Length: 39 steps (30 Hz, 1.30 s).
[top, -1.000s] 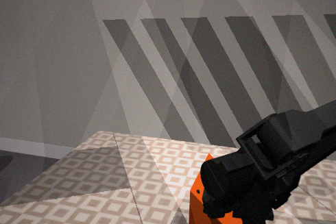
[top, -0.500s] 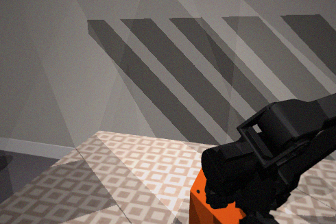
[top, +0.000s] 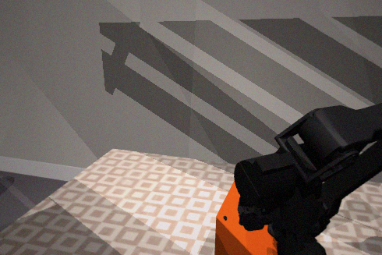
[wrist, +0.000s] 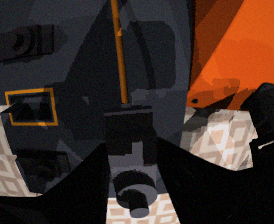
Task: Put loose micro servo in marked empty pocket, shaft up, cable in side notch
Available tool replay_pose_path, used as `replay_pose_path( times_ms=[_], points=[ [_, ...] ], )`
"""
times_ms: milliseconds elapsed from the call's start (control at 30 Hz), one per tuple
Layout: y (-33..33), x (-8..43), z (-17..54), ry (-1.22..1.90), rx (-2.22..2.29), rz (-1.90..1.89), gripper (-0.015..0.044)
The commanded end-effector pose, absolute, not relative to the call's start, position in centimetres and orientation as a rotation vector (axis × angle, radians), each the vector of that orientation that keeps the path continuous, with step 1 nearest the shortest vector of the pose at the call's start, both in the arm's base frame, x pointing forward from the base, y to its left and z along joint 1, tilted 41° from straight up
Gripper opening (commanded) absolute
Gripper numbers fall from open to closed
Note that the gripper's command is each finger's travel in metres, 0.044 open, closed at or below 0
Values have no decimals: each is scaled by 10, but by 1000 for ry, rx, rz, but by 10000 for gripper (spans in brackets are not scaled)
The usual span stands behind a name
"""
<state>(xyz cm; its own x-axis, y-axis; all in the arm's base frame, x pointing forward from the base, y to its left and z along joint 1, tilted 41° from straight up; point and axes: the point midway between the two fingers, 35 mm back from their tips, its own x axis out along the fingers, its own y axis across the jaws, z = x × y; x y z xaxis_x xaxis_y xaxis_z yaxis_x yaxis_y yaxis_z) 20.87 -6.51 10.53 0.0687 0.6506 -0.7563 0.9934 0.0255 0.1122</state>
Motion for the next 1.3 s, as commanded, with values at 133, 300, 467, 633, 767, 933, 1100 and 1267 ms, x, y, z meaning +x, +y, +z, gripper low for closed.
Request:
replay_pose_path(
  times_ms=[133,300,467,633,767,933,1100,1267],
  points=[
    [-72,223,104,1642,1689,-666,0],
    [-74,228,103,1642,1689,-666,0],
    [-70,228,106,1642,1685,-660,0],
    [-70,228,106,1648,1606,-559,0],
    [-70,228,106,1650,1505,-435,0],
    [-70,228,106,1644,1377,-284,0],
    [-70,228,106,1628,1247,-138,0],
    [-70,228,106,1605,1114,3,0]
  ],
)
